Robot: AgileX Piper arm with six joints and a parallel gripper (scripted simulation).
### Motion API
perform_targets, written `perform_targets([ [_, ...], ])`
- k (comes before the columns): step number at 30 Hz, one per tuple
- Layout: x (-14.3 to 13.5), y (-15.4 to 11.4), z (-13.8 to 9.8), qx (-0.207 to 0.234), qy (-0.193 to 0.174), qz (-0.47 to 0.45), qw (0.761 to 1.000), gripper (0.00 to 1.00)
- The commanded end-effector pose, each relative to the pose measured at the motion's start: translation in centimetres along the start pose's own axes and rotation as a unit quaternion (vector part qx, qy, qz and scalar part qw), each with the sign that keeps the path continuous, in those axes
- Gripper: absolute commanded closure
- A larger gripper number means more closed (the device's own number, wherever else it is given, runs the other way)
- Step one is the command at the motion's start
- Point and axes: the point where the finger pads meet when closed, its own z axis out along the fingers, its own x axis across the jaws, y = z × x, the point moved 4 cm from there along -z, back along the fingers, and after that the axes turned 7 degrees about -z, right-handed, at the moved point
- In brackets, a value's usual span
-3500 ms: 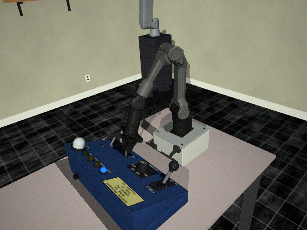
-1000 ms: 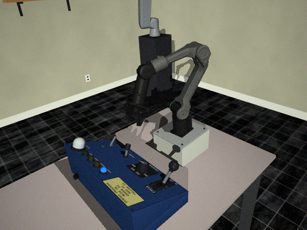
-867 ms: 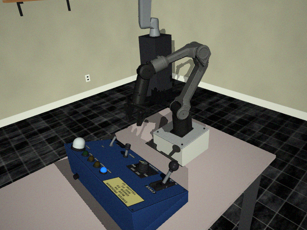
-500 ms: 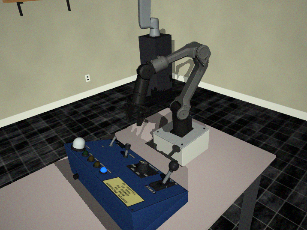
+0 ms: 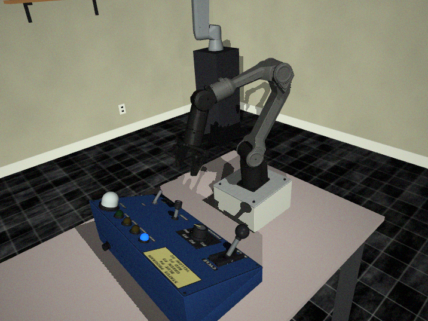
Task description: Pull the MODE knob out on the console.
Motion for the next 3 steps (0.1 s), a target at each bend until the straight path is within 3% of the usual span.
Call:
perform_targets([
  [1, -0.03, 0.03, -0.06, -0.001, -0.001, -0.001, 1.000, 0.00],
  [3, -0.03, 0.03, -0.06, -0.001, -0.001, -0.001, 1.000, 0.00],
])
